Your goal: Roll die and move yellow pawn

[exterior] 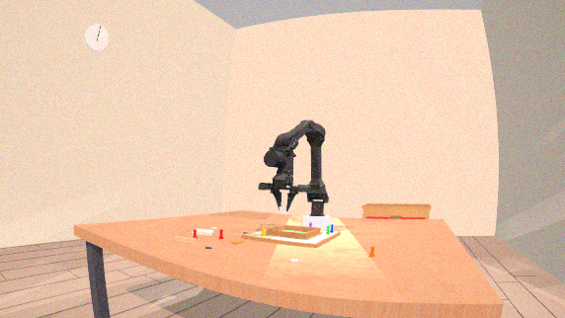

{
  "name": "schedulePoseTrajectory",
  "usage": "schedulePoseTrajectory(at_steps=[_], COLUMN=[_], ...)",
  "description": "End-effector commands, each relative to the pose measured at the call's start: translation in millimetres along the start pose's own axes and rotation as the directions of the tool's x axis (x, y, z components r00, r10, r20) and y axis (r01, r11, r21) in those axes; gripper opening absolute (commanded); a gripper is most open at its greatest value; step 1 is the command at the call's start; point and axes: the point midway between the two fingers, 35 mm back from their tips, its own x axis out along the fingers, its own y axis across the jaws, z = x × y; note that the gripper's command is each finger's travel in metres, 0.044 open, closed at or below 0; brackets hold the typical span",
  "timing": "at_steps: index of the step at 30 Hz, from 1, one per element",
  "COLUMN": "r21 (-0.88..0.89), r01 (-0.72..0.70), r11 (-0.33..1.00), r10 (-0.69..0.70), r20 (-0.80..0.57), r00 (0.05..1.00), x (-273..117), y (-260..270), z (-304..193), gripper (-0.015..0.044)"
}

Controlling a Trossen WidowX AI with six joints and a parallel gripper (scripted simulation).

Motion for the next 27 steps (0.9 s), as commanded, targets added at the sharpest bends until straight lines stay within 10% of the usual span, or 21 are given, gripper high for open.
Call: schedulePoseTrajectory(at_steps=[1, 10, 27], r21=[0.067, 0.124, 0.124], r01=[-0.008, -0.009, -0.01], r11=[0.998, 0.992, 0.992], r10=[0.008, 0.007, -0.06], r20=[-0.008, 0.013, 0.548], r00=[1.0, 1.0, 0.834], x=[7.4, 12.7, 19.7], y=[22.6, 40.7, 38.2], z=[-6.8, -11.4, -1.5], gripper=[0.0, 0.0, 0.0])
